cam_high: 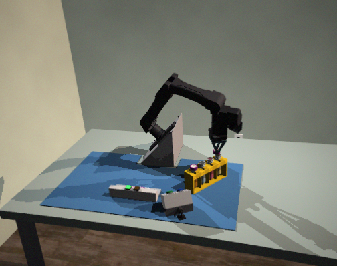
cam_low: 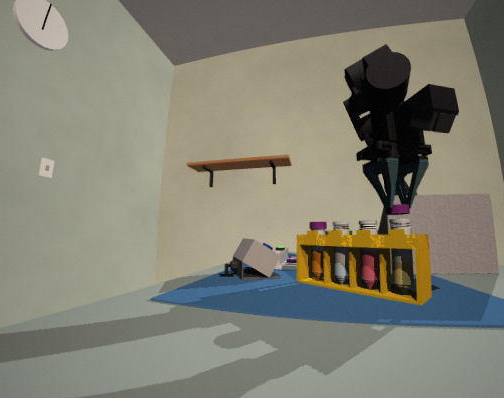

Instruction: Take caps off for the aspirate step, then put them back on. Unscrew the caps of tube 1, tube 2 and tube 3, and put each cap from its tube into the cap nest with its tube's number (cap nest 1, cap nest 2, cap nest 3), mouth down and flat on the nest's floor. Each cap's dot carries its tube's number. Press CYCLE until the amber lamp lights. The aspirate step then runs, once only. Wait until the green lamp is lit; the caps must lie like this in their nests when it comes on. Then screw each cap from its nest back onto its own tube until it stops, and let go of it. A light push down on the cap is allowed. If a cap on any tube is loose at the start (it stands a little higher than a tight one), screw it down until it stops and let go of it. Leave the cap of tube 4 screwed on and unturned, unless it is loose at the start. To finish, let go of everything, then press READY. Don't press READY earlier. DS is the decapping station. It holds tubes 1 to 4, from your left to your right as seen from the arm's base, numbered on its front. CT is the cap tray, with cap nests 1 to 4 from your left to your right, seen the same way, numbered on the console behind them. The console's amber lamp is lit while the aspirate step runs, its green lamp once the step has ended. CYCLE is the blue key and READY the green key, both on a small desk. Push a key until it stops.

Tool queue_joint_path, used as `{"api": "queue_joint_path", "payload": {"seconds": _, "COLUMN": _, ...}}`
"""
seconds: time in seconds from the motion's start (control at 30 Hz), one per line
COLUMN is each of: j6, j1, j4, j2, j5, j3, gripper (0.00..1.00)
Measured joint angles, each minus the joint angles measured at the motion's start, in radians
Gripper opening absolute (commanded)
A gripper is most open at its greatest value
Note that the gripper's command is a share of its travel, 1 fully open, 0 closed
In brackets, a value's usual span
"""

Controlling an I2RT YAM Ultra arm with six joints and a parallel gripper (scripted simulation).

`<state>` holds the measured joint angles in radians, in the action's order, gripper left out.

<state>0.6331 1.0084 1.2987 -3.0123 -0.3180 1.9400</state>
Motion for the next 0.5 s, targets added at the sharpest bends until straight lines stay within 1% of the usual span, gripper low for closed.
{"api": "queue_joint_path", "payload": {"seconds": 0.07, "j6": 0.002, "j1": -0.003, "j4": -0.013, "j2": -0.003, "j5": -0.002, "j3": -0.014, "gripper": 0.0}}
{"api": "queue_joint_path", "payload": {"seconds": 0.23, "j6": 0.005, "j1": -0.002, "j4": -0.034, "j2": -0.003, "j5": -0.002, "j3": -0.014, "gripper": 0.0}}
{"api": "queue_joint_path", "payload": {"seconds": 0.5, "j6": 0.005, "j1": -0.002, "j4": -0.042, "j2": -0.002, "j5": -0.002, "j3": -0.014, "gripper": 0.0}}
